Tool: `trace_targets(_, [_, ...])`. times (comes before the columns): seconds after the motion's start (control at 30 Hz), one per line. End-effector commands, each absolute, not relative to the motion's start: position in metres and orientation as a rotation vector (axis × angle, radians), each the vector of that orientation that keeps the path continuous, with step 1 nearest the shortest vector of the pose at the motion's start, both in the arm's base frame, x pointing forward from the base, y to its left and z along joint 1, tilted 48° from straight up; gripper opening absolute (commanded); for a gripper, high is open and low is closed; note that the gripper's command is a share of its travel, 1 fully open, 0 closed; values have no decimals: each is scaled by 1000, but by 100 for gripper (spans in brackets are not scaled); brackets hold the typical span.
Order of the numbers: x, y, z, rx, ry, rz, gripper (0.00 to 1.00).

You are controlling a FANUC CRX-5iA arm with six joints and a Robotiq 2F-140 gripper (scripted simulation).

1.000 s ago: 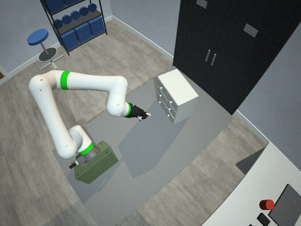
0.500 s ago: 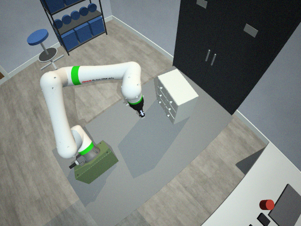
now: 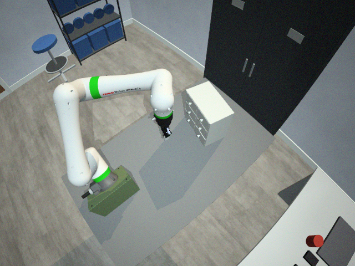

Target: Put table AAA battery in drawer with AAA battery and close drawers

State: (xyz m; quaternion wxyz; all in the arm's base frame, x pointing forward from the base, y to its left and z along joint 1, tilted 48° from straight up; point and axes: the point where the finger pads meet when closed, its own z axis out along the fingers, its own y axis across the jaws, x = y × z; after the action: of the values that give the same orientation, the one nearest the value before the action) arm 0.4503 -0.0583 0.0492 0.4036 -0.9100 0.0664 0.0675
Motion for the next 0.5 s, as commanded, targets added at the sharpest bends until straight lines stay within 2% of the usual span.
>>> trace_targets(0.0, [450, -58, 49, -2298, 167, 172, 0])
trace_targets(0.33, [450, -58, 49, -2298, 167, 172, 0])
trace_targets(0.37, [450, -58, 49, -2298, 167, 172, 100])
trace_targets(0.47, [450, -58, 49, -2298, 167, 172, 100])
